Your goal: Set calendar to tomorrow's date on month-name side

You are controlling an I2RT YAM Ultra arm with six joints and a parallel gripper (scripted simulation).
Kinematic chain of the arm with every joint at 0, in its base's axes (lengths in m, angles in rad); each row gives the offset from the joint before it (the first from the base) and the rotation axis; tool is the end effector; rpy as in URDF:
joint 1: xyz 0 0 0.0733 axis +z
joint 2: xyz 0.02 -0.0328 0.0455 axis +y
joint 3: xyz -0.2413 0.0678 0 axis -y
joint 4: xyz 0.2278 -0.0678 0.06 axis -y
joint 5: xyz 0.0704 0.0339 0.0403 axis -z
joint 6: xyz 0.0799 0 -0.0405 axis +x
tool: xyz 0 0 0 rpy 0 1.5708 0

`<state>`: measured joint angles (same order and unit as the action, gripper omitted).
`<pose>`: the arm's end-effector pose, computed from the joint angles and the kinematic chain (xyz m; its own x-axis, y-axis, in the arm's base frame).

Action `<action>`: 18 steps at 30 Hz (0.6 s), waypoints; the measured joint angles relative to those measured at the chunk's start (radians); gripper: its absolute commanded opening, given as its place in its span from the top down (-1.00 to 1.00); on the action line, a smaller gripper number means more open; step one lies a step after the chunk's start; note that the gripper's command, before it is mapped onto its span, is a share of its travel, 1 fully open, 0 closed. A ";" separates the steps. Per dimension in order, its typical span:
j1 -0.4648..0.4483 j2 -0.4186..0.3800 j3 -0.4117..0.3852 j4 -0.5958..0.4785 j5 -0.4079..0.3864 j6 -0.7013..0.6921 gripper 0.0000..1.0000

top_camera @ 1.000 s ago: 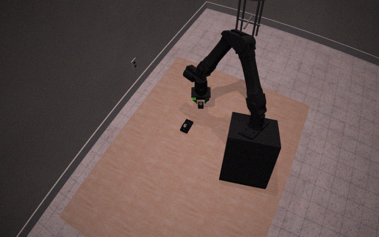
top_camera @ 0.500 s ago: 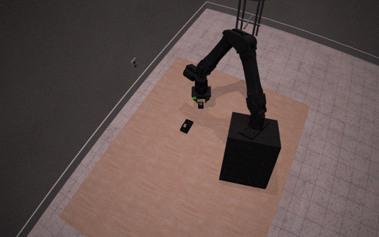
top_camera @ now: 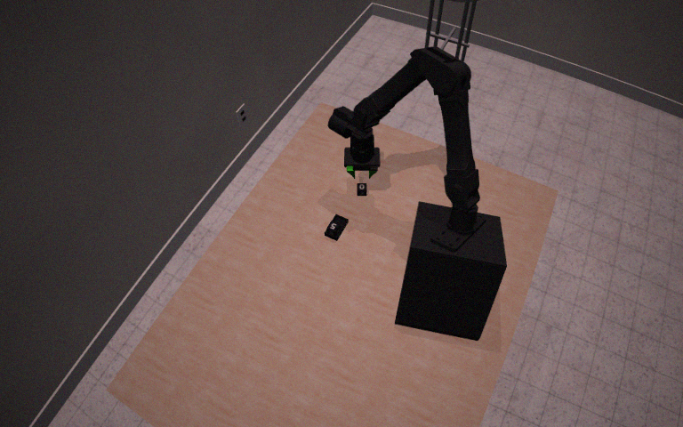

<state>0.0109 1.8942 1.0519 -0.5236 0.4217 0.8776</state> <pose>0.3224 -0.0281 0.0772 -0.5692 0.6957 -0.4383 0.7999 0.5918 -0.0996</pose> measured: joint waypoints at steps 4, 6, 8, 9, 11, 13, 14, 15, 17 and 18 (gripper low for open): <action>0.005 -0.006 -0.010 0.005 0.009 0.004 0.11; 0.014 -0.010 -0.034 0.031 0.029 0.006 0.11; 0.034 -0.016 -0.073 0.071 0.061 0.010 0.11; 0.046 -0.017 -0.092 0.086 0.074 0.011 0.11; 0.063 -0.018 -0.114 0.110 0.097 0.013 0.11; 0.078 -0.023 -0.144 0.156 0.131 0.016 0.11; 0.086 -0.026 -0.160 0.178 0.148 0.018 0.11; 0.093 -0.028 -0.174 0.196 0.163 0.019 0.11; 0.105 -0.029 -0.190 0.220 0.186 0.021 0.11; 0.107 -0.030 -0.191 0.229 0.194 0.021 0.11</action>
<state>0.1177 1.8645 0.8612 -0.2947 0.6155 0.8989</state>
